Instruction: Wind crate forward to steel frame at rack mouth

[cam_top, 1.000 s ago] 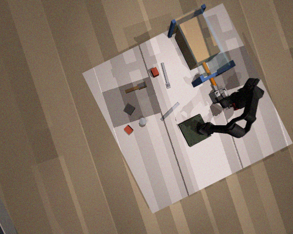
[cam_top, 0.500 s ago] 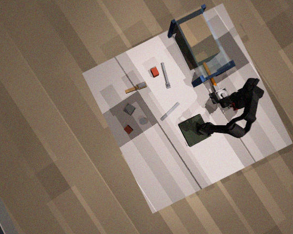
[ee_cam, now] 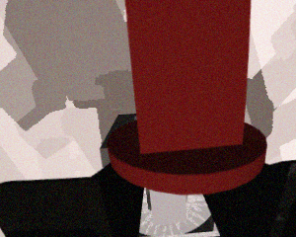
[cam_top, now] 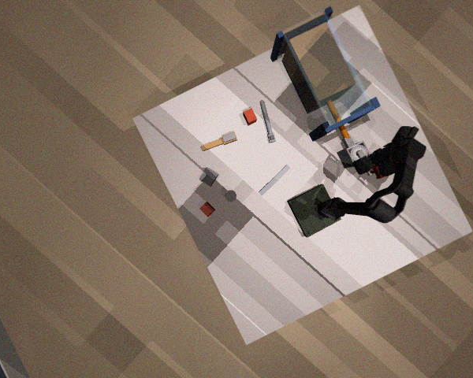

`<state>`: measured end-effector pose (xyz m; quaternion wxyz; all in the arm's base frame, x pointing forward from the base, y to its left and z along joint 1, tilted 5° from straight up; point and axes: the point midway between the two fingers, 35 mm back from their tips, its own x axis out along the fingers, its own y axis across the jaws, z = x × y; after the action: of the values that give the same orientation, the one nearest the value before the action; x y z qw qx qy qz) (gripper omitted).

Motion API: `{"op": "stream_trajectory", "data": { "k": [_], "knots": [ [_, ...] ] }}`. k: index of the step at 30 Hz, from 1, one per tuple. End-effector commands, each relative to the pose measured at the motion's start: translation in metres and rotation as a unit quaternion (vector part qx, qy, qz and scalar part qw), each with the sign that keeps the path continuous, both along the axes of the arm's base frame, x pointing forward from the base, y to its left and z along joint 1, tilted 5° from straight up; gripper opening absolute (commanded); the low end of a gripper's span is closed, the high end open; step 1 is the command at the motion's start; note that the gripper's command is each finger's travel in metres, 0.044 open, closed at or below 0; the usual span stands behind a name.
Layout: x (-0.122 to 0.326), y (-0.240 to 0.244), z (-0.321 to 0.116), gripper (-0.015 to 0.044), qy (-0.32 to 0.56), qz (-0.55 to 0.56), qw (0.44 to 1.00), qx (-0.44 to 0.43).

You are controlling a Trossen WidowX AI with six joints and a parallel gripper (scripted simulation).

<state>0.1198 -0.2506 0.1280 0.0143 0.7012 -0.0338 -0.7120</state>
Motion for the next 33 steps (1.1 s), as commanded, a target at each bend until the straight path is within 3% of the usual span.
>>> {"op": "stream_trajectory", "data": {
  "k": [1,9,15,24,33],
  "knots": [
    [0.0,-0.001,0.0,0.0236,0.0,0.0,1.0,-0.003],
    [0.0,-0.001,0.0,0.044,0.0,0.0,1.0,-0.003],
    [0.001,-0.002,0.014,0.044,-0.004,0.0,1.0,-0.008],
    [-0.006,0.017,0.125,0.044,-0.045,0.005,0.998,-0.05],
    [-0.006,0.018,0.127,0.044,-0.045,0.005,0.998,-0.051]
  ]
}}
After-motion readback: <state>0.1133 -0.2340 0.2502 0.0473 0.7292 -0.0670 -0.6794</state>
